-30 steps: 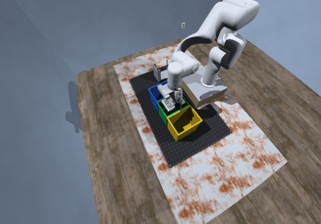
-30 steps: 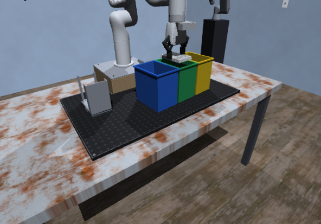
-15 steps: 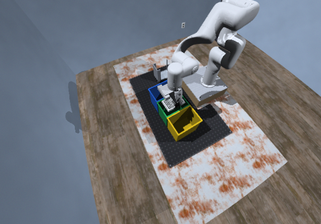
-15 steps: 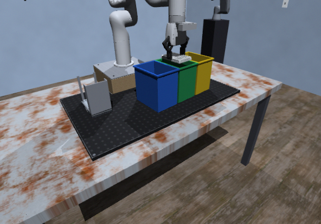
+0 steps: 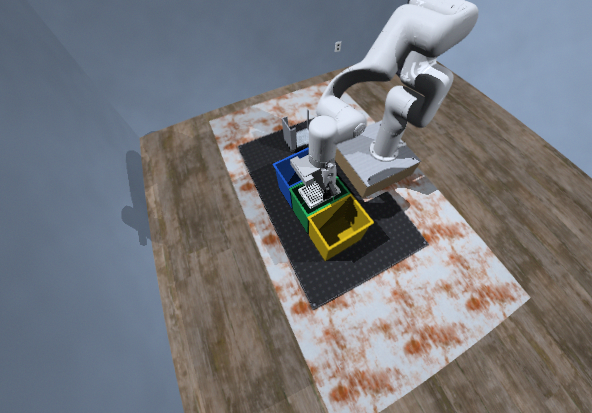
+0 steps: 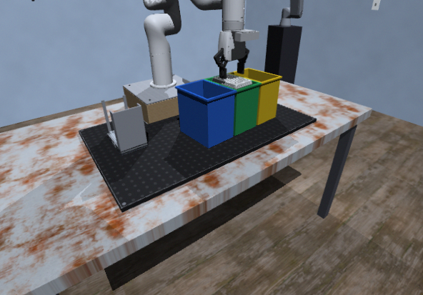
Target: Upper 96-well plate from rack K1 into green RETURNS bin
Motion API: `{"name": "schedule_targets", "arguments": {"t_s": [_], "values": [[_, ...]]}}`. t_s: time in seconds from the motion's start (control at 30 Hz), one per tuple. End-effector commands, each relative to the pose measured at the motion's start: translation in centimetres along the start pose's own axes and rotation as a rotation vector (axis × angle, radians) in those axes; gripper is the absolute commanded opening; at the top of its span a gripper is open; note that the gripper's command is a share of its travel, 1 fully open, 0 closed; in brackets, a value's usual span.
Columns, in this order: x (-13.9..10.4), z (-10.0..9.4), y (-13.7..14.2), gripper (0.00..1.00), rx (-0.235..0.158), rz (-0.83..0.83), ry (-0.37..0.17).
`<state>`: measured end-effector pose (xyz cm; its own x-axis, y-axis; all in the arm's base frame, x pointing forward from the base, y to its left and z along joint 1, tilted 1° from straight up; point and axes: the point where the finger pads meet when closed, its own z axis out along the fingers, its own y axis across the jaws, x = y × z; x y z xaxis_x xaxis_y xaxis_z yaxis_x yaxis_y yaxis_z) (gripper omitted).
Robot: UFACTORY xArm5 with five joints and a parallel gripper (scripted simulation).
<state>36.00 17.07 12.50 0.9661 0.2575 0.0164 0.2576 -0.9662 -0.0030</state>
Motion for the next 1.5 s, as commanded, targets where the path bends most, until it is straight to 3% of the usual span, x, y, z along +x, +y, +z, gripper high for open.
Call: {"name": "schedule_targets", "arguments": {"t_s": [0.0, 0.97, 1.47], "values": [[0.1, -0.1, 0.0, 1.0, 0.001, 0.0, 0.004], [0.1, -0.1, 0.0, 1.0, 0.001, 0.0, 0.004], [0.1, -3.6, -0.1, 1.0, 0.001, 0.0, 0.004]]}}
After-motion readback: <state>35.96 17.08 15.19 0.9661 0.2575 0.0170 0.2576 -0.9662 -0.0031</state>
